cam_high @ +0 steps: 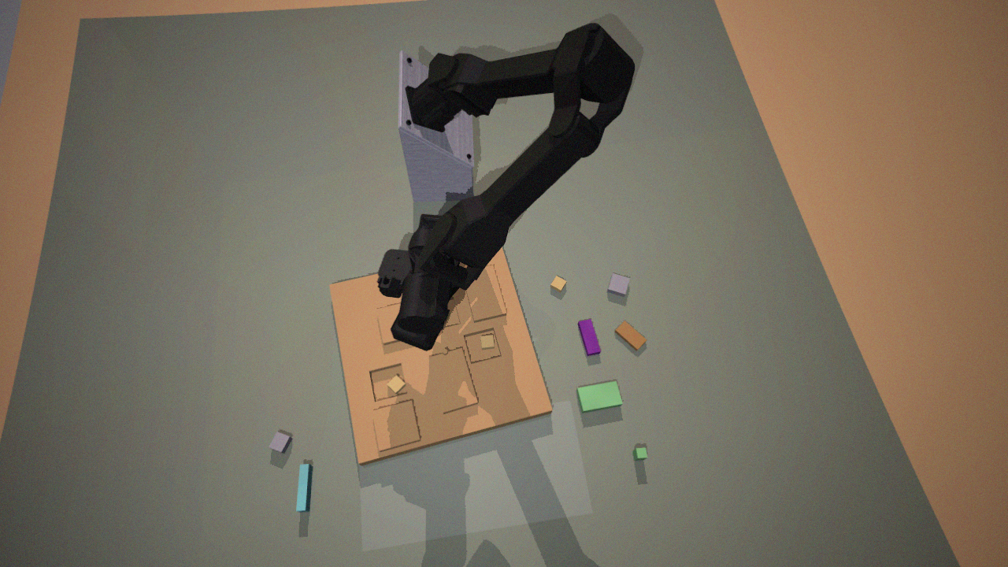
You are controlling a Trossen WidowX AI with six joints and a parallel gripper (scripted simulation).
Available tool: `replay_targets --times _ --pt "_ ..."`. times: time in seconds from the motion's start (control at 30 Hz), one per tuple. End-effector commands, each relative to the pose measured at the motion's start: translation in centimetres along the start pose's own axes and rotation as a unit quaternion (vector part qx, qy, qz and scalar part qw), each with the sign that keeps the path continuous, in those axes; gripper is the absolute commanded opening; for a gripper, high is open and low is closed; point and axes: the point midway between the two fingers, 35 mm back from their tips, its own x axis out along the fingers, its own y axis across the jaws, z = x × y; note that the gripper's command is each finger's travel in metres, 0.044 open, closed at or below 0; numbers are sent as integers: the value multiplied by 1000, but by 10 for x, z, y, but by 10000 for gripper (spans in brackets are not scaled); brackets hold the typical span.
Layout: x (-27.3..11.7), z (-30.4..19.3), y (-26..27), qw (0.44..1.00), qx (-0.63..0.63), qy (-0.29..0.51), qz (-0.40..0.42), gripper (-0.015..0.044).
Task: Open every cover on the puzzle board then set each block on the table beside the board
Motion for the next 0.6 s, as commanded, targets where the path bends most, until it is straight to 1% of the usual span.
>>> replay_targets --times 0.0,0.57 --pt "3 -1 -1 1000 2 3 -1 144" --pt "20 -1 -1 1000 2 3 -2 144"
